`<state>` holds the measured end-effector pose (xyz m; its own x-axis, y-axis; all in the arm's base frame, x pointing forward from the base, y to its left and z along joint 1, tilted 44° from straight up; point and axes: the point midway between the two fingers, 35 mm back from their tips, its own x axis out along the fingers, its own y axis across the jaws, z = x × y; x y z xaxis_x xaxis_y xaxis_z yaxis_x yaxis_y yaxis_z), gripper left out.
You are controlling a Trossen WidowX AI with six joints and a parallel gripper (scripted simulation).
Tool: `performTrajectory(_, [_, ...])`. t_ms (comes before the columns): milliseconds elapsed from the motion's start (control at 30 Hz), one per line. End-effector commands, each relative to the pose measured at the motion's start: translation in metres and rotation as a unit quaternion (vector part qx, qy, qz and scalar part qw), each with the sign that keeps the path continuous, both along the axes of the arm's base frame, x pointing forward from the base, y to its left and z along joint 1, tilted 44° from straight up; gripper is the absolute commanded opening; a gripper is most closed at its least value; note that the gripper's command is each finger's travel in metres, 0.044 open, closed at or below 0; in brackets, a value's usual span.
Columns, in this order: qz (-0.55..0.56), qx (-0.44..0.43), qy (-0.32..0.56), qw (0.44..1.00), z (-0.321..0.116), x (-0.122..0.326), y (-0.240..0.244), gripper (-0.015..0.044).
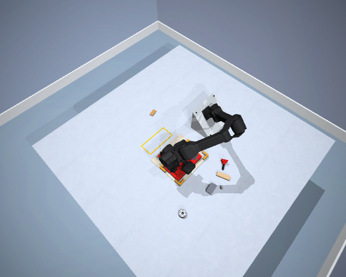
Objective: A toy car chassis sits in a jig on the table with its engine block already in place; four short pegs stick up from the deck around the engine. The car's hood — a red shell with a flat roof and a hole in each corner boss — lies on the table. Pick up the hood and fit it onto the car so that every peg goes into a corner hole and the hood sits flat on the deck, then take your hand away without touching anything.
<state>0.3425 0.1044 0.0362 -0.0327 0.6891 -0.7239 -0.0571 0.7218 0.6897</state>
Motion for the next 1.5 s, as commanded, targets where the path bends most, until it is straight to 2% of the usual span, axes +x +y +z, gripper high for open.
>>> performTrajectory(0, [0.003, 0.001, 0.002, 1.0, 0.0003, -0.0015, 0.0001, 0.0])
performTrajectory(1467, [-0.001, -0.027, 0.0, 1.0, 0.0049, -0.0016, -0.0018, 0.0])
